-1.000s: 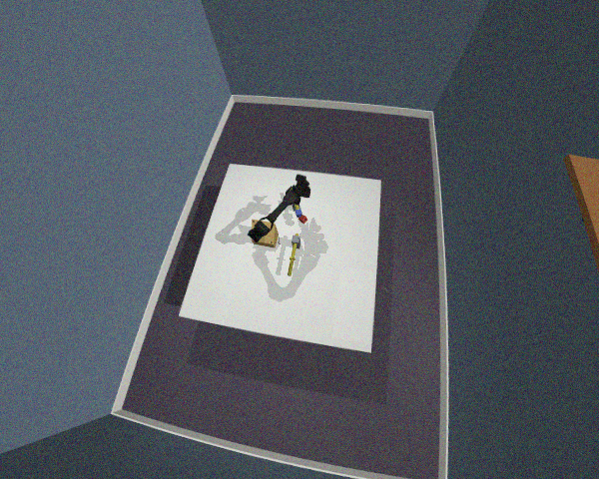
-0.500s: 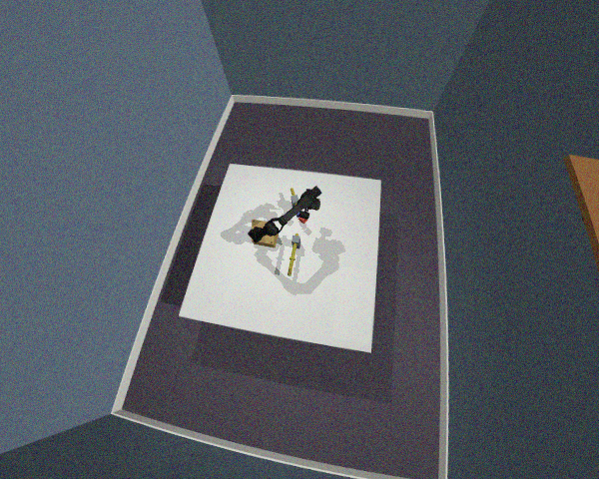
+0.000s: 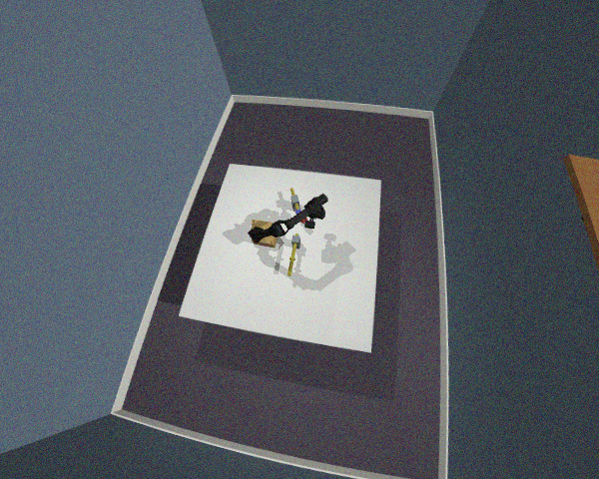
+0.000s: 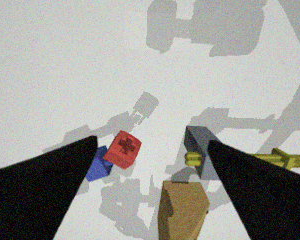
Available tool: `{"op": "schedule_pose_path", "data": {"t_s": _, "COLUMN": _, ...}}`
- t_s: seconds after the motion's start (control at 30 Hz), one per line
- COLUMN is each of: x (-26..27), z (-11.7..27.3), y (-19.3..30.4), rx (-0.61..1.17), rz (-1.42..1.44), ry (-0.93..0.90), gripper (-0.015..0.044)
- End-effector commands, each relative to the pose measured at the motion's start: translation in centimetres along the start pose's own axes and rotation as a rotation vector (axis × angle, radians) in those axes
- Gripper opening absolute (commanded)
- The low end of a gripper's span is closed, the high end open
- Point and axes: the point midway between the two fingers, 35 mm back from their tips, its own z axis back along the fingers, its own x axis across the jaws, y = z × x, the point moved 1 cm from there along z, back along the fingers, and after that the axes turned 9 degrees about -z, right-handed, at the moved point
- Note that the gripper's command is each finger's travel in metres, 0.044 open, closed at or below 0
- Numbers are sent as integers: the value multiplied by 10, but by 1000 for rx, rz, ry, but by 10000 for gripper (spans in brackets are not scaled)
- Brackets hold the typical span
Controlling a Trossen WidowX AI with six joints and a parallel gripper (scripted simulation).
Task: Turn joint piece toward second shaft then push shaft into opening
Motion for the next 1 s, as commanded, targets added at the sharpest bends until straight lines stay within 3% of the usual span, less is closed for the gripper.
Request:
{"op": "schedule_pose_path", "data": {"t_s": 0.0, "x": 0, "z": 0, "y": 0, "rx": -9, "rz": 50, "ry": 9, "gripper": 440}}
{"op": "schedule_pose_path", "data": {"t_s": 0.97, "x": 3, "z": -12, "y": 1, "rx": -52, "rz": 911, "ry": 67, "gripper": 440}}
